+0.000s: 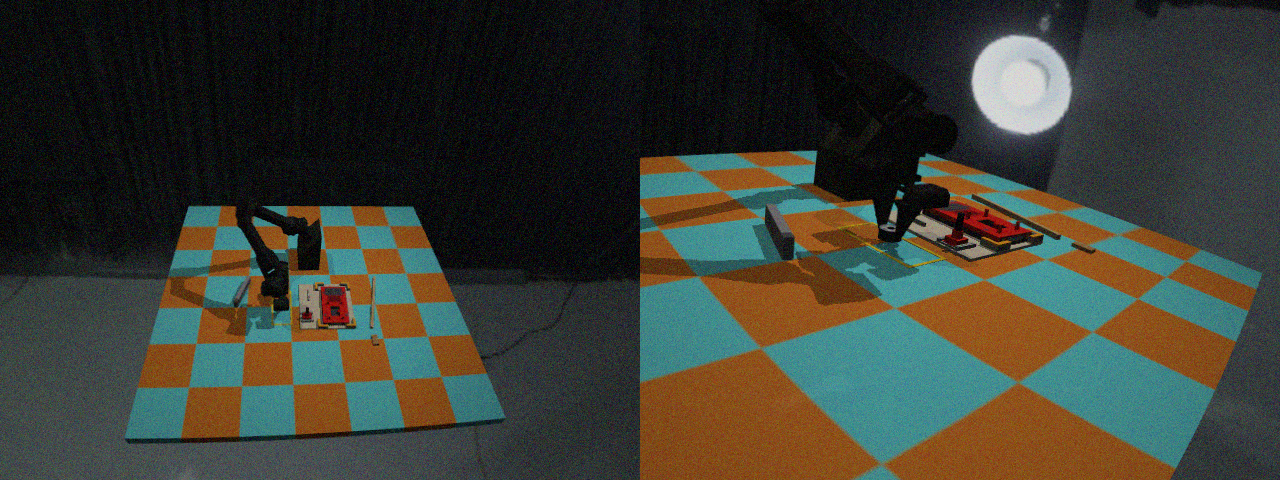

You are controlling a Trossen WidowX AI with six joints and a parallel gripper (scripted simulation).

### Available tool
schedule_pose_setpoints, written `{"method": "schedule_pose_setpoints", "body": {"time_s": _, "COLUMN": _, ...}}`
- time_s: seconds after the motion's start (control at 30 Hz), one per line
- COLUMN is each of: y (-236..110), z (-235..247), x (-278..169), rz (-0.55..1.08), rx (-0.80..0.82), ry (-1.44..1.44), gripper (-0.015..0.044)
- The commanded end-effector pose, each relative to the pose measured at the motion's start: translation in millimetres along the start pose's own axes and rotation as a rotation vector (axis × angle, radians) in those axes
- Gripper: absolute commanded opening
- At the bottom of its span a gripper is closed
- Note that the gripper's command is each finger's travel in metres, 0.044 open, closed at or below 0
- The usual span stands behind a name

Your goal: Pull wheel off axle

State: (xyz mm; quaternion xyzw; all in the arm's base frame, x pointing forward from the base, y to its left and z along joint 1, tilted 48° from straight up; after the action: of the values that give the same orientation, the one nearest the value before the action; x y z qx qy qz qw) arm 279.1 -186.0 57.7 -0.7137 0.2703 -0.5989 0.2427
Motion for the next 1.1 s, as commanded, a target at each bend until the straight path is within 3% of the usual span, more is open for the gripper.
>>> {"method": "schedule_pose_setpoints", "body": {"time_s": 0.0, "y": 11.4, "z": -1.5, "x": -2.8, "rz": 0.004, "rx": -0.001, "ry": -0.011, "gripper": 0.0}}
{"method": "schedule_pose_setpoints", "body": {"time_s": 0.07, "y": 11.4, "z": -1.5, "x": -2.8, "rz": 0.004, "rx": -0.001, "ry": -0.011, "gripper": 0.0}}
{"method": "schedule_pose_setpoints", "body": {"time_s": 0.43, "y": 6.6, "z": -2.2, "x": -0.4, "rz": 0.001, "rx": -0.006, "ry": -0.002, "gripper": 0.0289}}
{"method": "schedule_pose_setpoints", "body": {"time_s": 0.67, "y": -48.9, "z": -1.6, "x": -0.5, "rz": 0.007, "rx": -0.001, "ry": -0.01, "gripper": 0.03}}
{"method": "schedule_pose_setpoints", "body": {"time_s": 0.77, "y": -51.3, "z": -1.9, "x": -0.5, "rz": 0.006, "rx": -0.001, "ry": -0.011, "gripper": 0.03}}
{"method": "schedule_pose_setpoints", "body": {"time_s": 0.93, "y": -72.7, "z": -27.0, "x": -31.5, "rz": 0.021, "rx": 0.004, "ry": -0.018, "gripper": 0.0431}}
{"method": "schedule_pose_setpoints", "body": {"time_s": 1.07, "y": -95.8, "z": -63.6, "x": -56.2, "rz": 0.013, "rx": -0.002, "ry": -0.015, "gripper": 0.044}}
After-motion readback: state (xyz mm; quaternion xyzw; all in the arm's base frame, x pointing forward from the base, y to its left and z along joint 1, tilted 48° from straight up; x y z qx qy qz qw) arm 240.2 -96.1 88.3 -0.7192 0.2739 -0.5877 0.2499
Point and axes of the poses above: the point midway between the two fingers, 35 mm back from their tips, its own y axis out along the fingers, its own z axis across the jaws, x = y × z, the point moved 3 cm from there along -y, back along the fingers, and after that the axes turned 15 degrees about -y, right-handed, at the moved point
